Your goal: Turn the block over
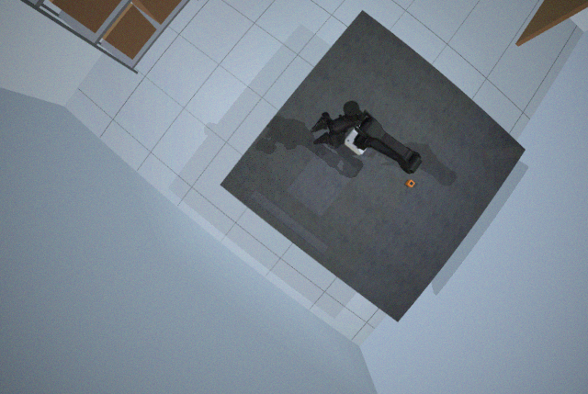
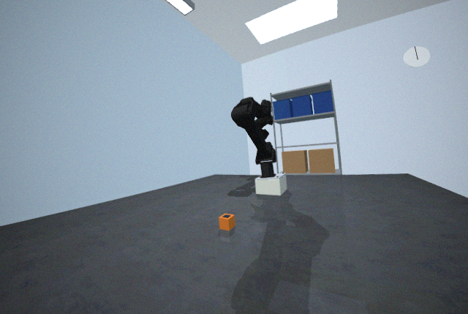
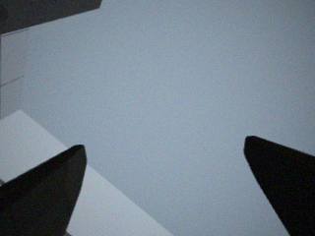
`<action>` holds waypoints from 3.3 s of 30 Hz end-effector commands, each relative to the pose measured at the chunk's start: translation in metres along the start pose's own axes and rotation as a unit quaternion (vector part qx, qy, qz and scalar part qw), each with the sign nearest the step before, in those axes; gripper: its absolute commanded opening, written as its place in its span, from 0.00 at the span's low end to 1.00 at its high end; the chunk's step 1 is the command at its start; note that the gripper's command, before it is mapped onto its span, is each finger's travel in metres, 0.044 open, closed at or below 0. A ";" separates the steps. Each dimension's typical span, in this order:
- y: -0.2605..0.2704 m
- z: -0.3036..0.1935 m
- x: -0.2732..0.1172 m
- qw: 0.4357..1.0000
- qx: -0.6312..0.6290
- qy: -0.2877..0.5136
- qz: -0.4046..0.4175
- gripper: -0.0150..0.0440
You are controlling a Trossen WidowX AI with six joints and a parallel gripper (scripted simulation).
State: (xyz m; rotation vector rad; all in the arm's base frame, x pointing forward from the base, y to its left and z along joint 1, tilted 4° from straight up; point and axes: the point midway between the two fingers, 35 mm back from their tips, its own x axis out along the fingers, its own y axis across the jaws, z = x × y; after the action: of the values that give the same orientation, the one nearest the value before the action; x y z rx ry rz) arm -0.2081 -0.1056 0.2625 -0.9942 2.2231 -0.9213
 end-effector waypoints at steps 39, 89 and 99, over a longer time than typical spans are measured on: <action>0.190 -0.015 -0.408 0.203 0.649 0.716 0.159 1.00; -0.065 0.502 -0.354 -0.776 -0.102 0.365 -0.505 1.00; -0.039 0.523 -0.344 -0.776 -0.102 0.365 -0.504 1.00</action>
State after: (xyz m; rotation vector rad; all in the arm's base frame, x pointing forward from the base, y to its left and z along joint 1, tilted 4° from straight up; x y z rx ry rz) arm 0.3709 -0.0445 0.0396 0.0731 1.5269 -0.1742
